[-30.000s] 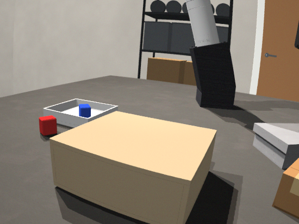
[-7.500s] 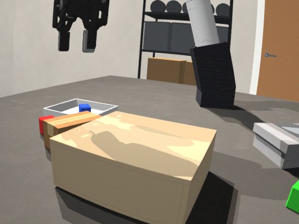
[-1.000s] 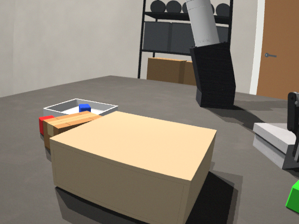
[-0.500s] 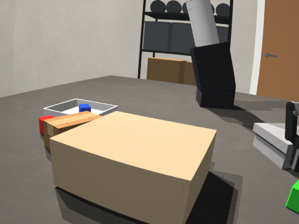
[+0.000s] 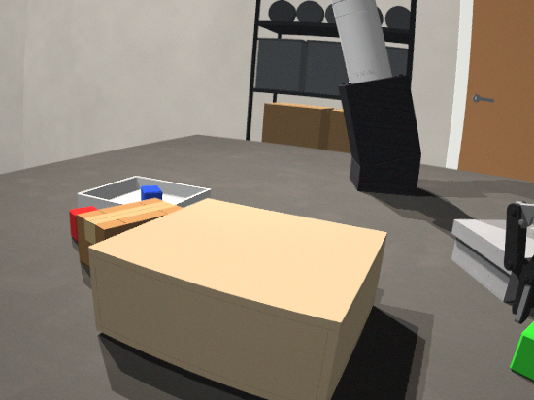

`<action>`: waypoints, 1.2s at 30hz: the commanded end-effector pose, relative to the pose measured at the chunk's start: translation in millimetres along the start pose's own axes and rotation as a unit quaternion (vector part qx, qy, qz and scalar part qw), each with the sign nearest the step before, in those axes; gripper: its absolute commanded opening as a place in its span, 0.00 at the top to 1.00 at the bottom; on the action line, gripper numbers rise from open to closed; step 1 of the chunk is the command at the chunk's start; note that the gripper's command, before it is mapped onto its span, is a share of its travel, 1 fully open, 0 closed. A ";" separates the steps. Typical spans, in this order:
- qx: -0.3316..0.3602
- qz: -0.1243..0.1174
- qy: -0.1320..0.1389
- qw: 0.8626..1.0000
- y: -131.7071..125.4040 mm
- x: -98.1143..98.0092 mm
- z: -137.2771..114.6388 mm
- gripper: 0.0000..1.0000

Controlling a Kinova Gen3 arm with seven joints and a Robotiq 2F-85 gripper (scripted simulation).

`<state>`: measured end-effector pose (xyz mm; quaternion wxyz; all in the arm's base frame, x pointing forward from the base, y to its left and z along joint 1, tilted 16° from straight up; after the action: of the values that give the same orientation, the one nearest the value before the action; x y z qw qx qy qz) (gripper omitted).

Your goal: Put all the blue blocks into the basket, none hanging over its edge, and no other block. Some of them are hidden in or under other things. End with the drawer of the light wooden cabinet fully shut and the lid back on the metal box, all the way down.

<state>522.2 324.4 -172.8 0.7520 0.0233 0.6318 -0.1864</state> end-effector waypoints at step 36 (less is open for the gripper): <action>0.000 0.001 -0.001 1.000 1.0 8.6 0.4 0.36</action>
<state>523.6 321.9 -182.4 0.7520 0.0233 0.6318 -0.1864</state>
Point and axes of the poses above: the point where the finger pads meet when closed, its own x axis out along the fingers, its own y axis across the jaws, z = x × y, the point moved 4 cm from there along -x, back along the fingers, and after that the axes turned 5 degrees about -x, right-handed, at the moved point
